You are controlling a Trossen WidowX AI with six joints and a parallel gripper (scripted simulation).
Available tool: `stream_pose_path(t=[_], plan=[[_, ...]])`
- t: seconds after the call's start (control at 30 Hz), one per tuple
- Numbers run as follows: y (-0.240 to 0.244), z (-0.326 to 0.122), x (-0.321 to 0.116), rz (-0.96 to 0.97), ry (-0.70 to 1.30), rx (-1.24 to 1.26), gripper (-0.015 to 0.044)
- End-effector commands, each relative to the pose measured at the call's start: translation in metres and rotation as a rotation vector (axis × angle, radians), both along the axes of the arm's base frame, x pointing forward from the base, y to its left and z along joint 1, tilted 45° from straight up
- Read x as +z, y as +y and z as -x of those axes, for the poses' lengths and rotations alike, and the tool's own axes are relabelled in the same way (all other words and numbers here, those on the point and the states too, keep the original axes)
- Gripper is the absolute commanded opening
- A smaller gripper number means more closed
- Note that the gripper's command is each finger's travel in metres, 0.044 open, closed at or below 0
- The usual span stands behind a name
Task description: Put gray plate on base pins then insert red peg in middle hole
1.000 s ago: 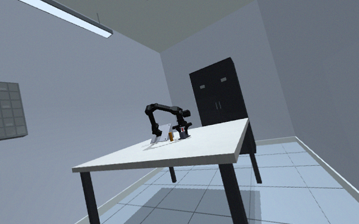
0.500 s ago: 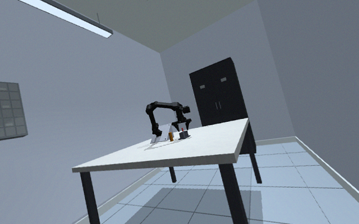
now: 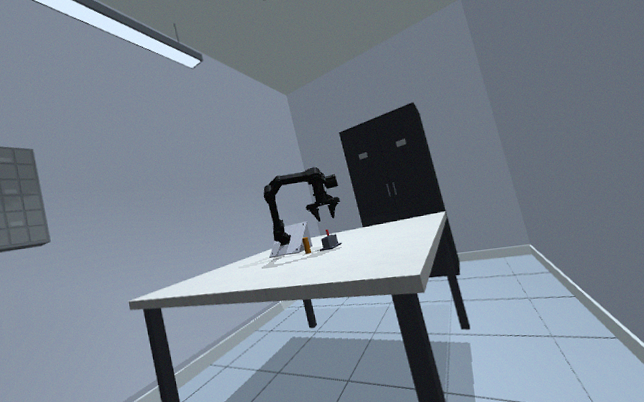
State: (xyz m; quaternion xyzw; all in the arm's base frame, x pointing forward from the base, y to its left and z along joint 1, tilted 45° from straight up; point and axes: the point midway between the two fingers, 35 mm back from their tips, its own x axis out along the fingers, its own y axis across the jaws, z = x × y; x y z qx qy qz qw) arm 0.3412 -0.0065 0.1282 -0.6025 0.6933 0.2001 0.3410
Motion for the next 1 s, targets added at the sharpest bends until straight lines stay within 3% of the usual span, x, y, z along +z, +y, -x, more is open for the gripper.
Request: stream_pose_path(t=[0.0, 0.47, 0.97], plan=[[0.022, 0.004, -0.017, -0.002, -0.159, -0.166, 0.0440], [0.095, 0.037, -0.080, 0.033, -0.949, -1.000, 0.0440], [0.134, 0.075, -0.119, 0.083, -1.469, -1.533, 0.0440]])
